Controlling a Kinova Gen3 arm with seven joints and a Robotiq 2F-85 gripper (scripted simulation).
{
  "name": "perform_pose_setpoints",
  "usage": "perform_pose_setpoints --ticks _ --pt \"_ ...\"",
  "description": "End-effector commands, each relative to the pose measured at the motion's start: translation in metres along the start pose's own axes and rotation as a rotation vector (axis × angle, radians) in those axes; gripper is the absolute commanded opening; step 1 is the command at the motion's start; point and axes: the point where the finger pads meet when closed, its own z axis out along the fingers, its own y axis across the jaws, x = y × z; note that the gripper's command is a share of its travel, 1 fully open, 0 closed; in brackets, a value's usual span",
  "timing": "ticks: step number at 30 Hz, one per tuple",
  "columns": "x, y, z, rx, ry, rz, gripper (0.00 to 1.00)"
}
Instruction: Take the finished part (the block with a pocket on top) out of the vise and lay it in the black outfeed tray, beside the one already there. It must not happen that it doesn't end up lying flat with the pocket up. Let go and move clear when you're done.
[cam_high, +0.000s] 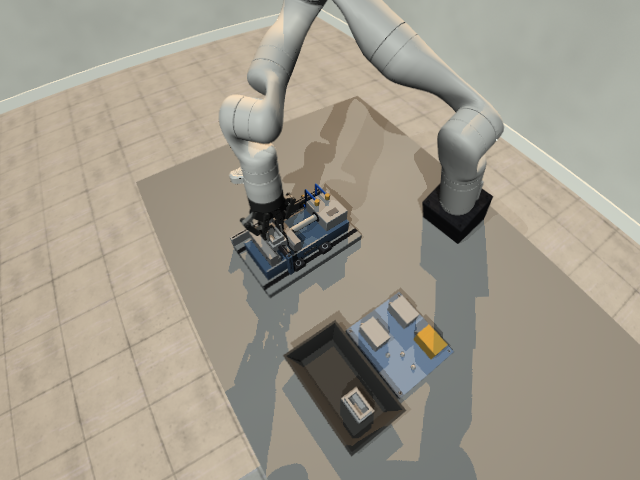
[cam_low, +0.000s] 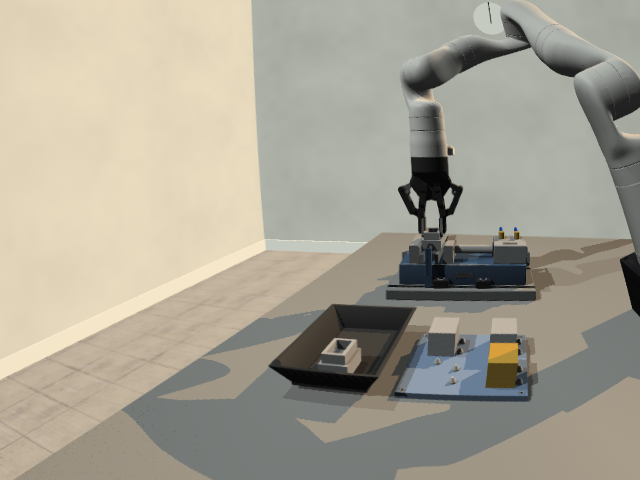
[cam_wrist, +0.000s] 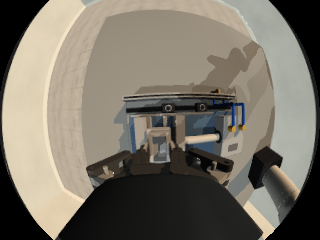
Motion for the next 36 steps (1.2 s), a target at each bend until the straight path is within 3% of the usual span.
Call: perform_pose_setpoints --ticks 1,36 --pt "0.001 -0.001 -0.003 0.002 0.002 0.001 0.00" --pt "0.001 -0.001 -0.045 0.002 0.002 0.001 0.00"
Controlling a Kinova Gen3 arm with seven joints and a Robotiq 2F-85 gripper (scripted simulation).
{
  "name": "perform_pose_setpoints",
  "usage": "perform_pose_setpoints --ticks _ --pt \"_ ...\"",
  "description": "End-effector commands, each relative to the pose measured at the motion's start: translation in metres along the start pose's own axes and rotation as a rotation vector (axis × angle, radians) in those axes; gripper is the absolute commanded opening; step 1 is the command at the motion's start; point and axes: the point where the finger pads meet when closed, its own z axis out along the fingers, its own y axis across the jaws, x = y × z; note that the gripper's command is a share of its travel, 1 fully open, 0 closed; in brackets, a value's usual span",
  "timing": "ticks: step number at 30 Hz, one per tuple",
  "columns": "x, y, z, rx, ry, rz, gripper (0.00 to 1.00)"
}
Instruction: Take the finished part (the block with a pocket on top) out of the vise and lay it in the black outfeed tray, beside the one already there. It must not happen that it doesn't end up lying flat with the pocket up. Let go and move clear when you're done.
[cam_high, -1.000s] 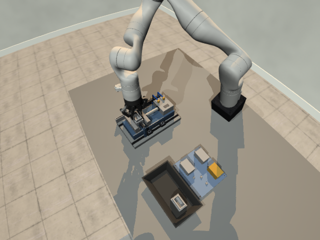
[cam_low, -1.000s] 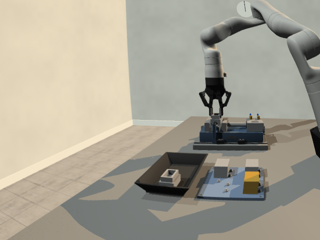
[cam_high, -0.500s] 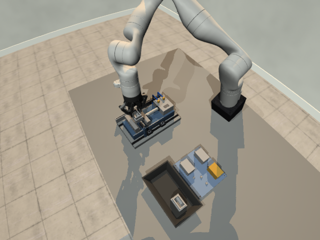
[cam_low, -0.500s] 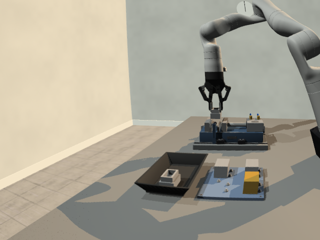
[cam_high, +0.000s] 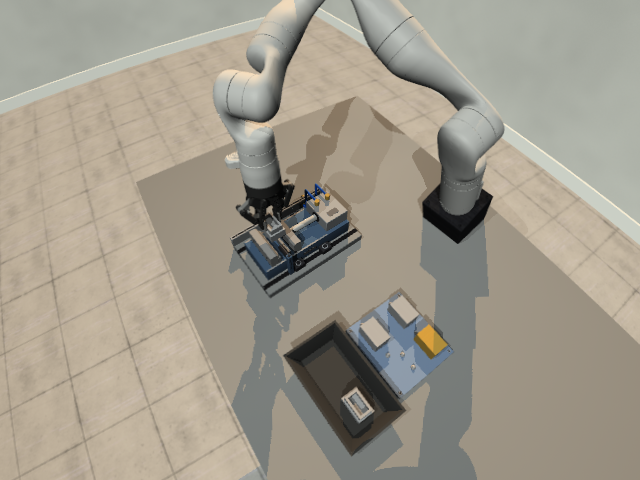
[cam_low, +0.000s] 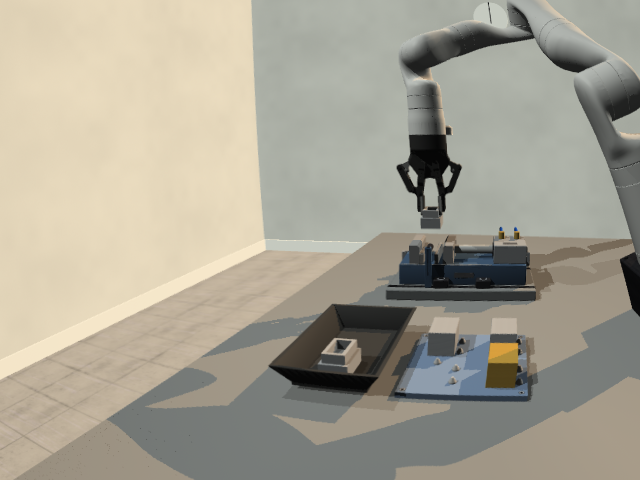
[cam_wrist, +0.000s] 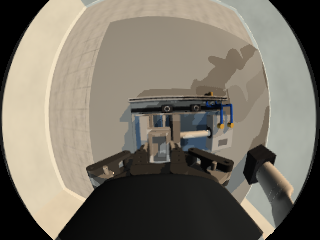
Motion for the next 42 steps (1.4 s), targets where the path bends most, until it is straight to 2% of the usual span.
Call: perform_pose_setpoints --ticks 1,22,33,35,42 --pt "0.001 0.000 -0.001 0.001 0.003 0.002 0.00" --pt "-0.008 -0.002 -0.002 0.001 0.003 0.003 0.00" --pt "-0.041 -0.009 -0.002 0.001 0.003 0.005 0.00" --pt "-0.041 -0.009 -0.002 0.001 0.003 0.005 0.00" --pt "-0.074 -0.017 -0.002 0.001 0.003 0.008 0.00"
